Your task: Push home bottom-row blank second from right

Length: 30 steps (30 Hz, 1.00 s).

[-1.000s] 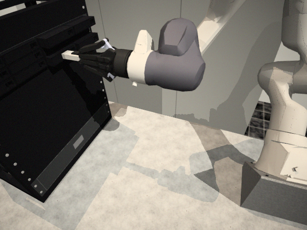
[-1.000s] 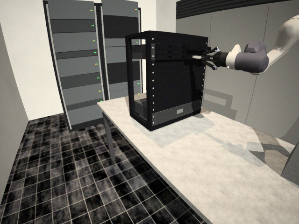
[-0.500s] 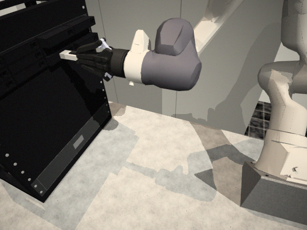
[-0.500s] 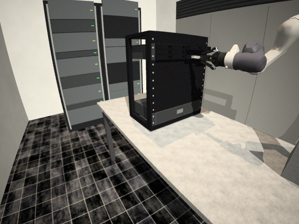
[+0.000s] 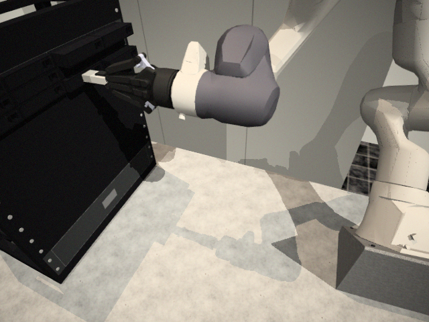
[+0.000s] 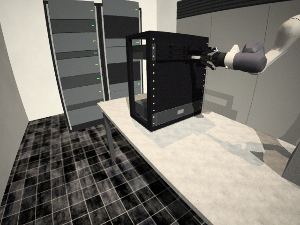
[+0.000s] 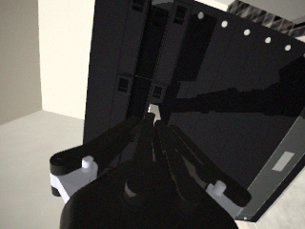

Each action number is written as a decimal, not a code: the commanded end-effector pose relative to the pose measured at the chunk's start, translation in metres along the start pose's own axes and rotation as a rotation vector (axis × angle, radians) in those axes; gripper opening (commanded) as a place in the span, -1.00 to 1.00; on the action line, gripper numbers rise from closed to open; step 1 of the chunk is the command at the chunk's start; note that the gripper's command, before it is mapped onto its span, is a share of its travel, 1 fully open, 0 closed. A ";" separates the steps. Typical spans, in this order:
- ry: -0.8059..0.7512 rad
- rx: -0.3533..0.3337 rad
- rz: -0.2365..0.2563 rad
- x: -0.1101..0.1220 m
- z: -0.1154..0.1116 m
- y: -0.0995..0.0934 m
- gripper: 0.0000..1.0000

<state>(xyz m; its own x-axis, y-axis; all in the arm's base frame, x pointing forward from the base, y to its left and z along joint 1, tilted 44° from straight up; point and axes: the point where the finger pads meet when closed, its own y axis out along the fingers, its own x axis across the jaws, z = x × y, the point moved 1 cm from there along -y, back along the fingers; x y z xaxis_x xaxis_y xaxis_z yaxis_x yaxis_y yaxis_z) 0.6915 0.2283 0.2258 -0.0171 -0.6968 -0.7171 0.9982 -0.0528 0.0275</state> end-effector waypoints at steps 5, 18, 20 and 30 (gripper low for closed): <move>0.003 -0.006 -0.003 0.003 -0.002 0.002 -1.00; 0.003 -0.006 -0.003 0.003 -0.003 0.005 -1.00; 0.003 -0.006 -0.003 0.003 -0.003 0.005 -1.00; 0.003 -0.006 -0.003 0.003 -0.003 0.006 -1.00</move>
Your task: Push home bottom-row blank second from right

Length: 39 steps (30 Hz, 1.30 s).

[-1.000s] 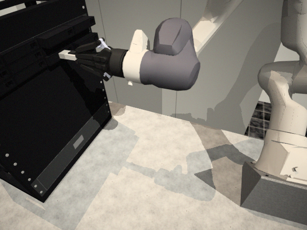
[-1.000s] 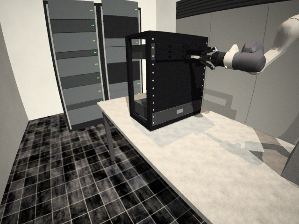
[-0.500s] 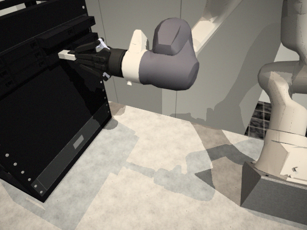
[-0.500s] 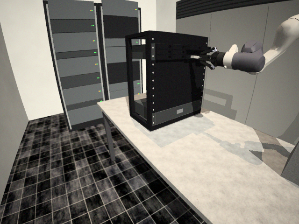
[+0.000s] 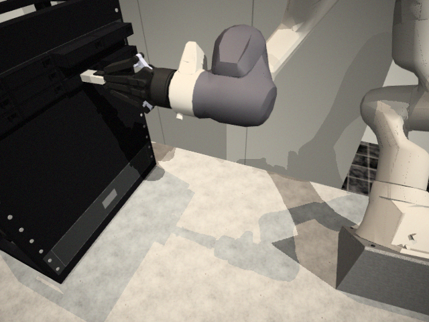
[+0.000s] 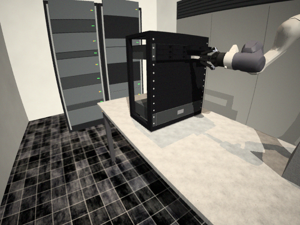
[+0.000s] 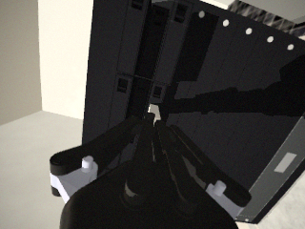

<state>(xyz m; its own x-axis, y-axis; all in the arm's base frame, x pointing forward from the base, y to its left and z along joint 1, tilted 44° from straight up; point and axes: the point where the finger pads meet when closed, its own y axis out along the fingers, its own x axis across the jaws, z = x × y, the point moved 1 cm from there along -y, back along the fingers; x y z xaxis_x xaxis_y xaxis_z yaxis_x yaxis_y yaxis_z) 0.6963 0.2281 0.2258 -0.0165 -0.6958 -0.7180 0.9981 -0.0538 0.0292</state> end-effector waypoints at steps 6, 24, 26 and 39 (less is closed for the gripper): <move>0.001 -0.008 -0.003 0.003 -0.003 0.003 -1.00; 0.001 -0.008 -0.003 0.004 -0.004 0.008 -1.00; 0.001 -0.008 -0.003 0.004 -0.004 0.008 -1.00; 0.001 -0.008 -0.003 0.004 -0.004 0.008 -1.00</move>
